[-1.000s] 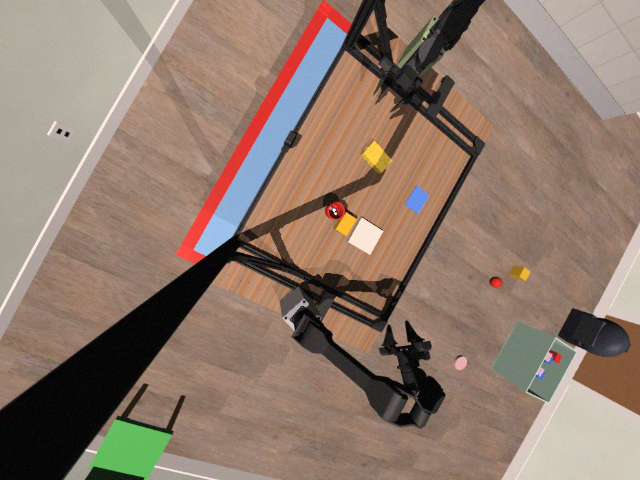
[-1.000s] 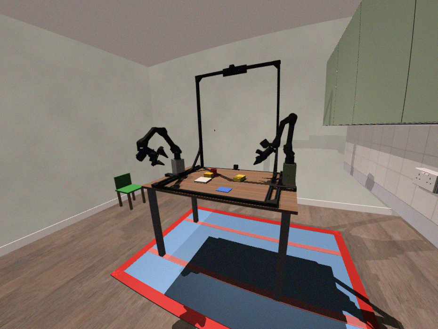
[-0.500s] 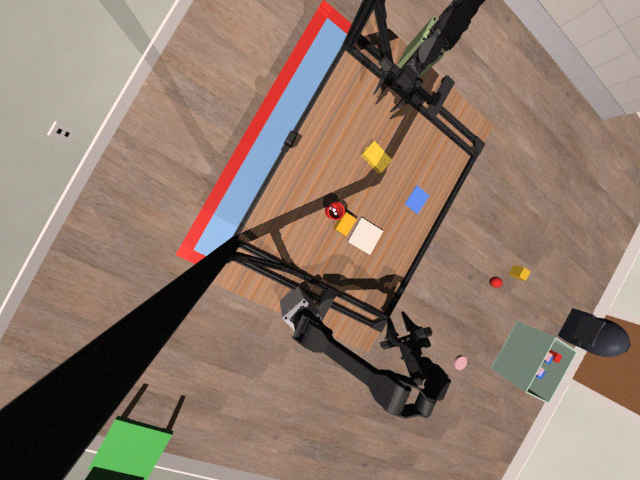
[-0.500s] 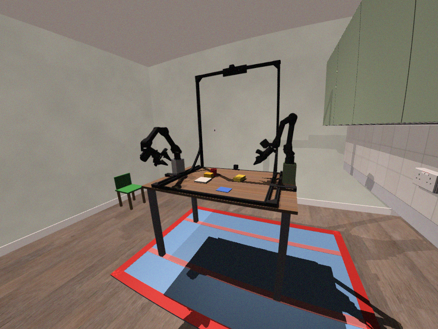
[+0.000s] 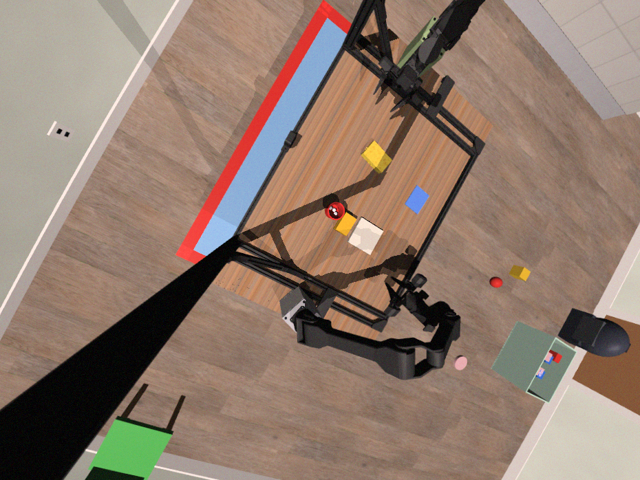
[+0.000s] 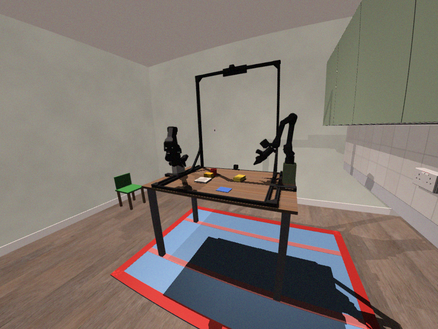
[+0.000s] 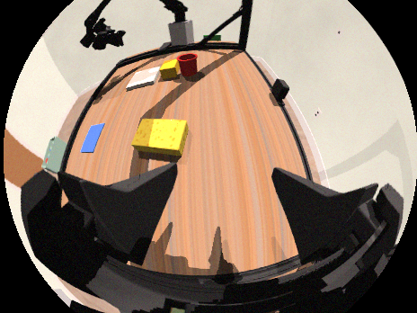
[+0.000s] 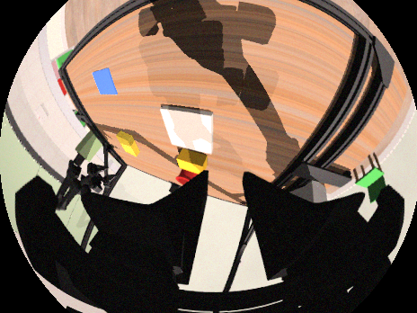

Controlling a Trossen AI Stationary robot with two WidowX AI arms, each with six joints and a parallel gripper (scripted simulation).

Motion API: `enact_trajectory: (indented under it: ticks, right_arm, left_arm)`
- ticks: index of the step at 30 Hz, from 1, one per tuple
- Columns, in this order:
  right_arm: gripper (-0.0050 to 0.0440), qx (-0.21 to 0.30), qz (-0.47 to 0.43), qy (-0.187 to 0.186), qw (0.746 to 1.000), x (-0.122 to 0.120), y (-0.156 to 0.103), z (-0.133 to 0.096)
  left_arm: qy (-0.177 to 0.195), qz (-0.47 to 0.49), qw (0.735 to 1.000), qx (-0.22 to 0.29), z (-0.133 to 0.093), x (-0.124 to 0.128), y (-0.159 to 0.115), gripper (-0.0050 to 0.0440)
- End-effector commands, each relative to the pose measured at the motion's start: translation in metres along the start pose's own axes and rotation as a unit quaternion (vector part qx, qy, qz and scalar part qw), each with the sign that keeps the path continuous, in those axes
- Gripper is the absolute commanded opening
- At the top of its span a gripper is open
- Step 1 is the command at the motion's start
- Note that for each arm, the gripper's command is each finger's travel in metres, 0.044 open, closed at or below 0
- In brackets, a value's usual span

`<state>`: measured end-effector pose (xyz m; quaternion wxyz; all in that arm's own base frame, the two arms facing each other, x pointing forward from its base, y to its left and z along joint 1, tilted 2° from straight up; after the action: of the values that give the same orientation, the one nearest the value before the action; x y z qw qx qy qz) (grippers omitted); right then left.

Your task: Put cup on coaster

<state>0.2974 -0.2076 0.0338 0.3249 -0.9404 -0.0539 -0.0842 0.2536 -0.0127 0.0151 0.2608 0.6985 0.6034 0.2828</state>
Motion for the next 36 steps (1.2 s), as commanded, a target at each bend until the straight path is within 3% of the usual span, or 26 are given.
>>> enact_trajectory:
  ticks: [1, 9, 12, 17, 27, 29, 32, 36]
  right_arm:
    - [0.0135, -0.032, 0.031, -0.058, 0.997, 0.029, -0.021, 0.033]
    - [0.0135, -0.108, 0.084, -0.118, 0.984, 0.067, -0.06, 0.088]
    - [0.0135, -0.119, 0.09, -0.123, 0.981, 0.071, -0.066, 0.095]
    - [0.0135, -0.187, 0.123, -0.133, 0.966, 0.092, -0.105, 0.139]
    - [0.0135, -0.282, 0.172, -0.09, 0.94, 0.111, -0.178, 0.209]
    - [0.0135, -0.282, 0.172, -0.09, 0.94, 0.111, -0.178, 0.209]
    - [0.0135, -0.309, 0.191, -0.054, 0.93, 0.112, -0.213, 0.237]
    - [0.0135, -0.32, 0.214, -0.027, 0.923, 0.111, -0.232, 0.251]
  left_arm:
    - [-0.002, -0.003, 1.0, 0.001, 0.0, -0.001, 0.0, 0.04]
    - [-0.002, -0.003, 1.0, 0.002, 0.0, -0.001, 0.0, 0.04]
    - [-0.003, -0.003, 1.0, 0.002, 0.0, -0.001, 0.0, 0.04]
    - [-0.003, -0.004, 1.0, 0.003, 0.0, -0.001, -0.001, 0.04]
    - [-0.002, -0.003, 1.0, 0.001, 0.0, -0.001, 0.0, 0.04]
    - [-0.002, -0.003, 1.0, 0.001, 0.0, -0.001, 0.0, 0.04]
    - [0.0, -0.001, 1.0, 0.0, 0.0, 0.0, 0.0, 0.04]
    - [0.001, -0.001, 1.0, 0.0, 0.0, 0.0, 0.0, 0.04]
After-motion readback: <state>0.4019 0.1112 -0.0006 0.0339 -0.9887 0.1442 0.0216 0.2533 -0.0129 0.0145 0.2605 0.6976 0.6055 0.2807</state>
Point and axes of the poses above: on each arm, the point midway between the two fingers, 35 mm back from their tips, its own z axis out along the fingers, its own x axis across the jaws, y = z × x, the point moved 3 cm from there along -z, back along the fingers, and after that the axes turned 9 degrees about z, right-handed, at the moved point
